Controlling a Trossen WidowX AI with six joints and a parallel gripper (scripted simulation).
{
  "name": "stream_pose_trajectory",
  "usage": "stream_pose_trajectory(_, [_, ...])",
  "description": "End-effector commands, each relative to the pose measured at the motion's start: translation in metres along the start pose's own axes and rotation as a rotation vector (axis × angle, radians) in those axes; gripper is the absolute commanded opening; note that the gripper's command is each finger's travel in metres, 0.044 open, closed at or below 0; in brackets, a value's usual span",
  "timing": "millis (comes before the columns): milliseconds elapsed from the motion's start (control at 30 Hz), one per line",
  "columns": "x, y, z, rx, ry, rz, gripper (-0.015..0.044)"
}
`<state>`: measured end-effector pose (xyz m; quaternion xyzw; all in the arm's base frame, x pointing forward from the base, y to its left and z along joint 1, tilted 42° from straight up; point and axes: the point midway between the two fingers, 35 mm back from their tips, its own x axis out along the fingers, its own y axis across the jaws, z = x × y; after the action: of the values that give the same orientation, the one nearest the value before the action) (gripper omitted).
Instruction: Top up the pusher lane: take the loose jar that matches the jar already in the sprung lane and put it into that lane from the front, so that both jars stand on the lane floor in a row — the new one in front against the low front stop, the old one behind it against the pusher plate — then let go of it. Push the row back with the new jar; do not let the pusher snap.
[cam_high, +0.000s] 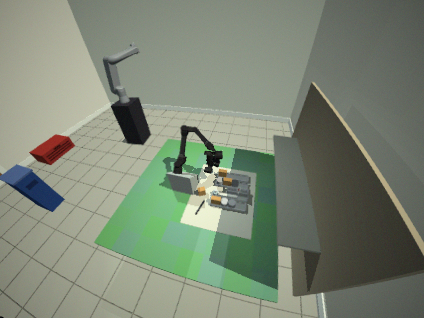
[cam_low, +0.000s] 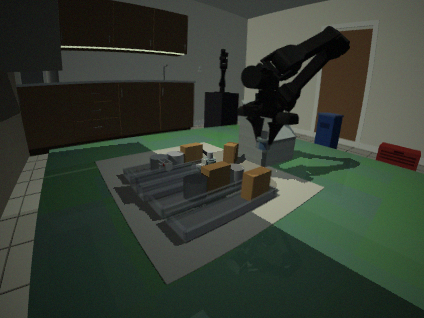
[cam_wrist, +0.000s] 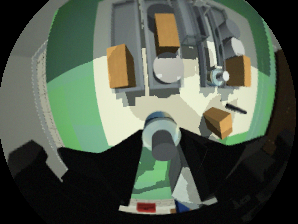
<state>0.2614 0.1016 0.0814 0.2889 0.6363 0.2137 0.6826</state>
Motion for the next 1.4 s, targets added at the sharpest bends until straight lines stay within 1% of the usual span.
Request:
stream_pose_trajectory(0, [-0.008, 0.002, -0.002, -0.006, -0.001, 0.006, 0.0000])
stream_pose_trajectory(100, [-0.006, -0.004, 0.002, -0.007, -0.001, 0.004, 0.0000])
stream_pose_trajectory(633, [0.018, -0.077, 0.031, -0.017, -0.002, -0.008, 0.0000])
stream_pose_trajectory(1167, [0.043, -0.154, 0.035, -0.028, -0.002, -0.002, 0.0000])
stream_pose_trajectory(1367, [0.046, -0.157, 0.035, -0.029, -0.002, -0.001, 0.0000])
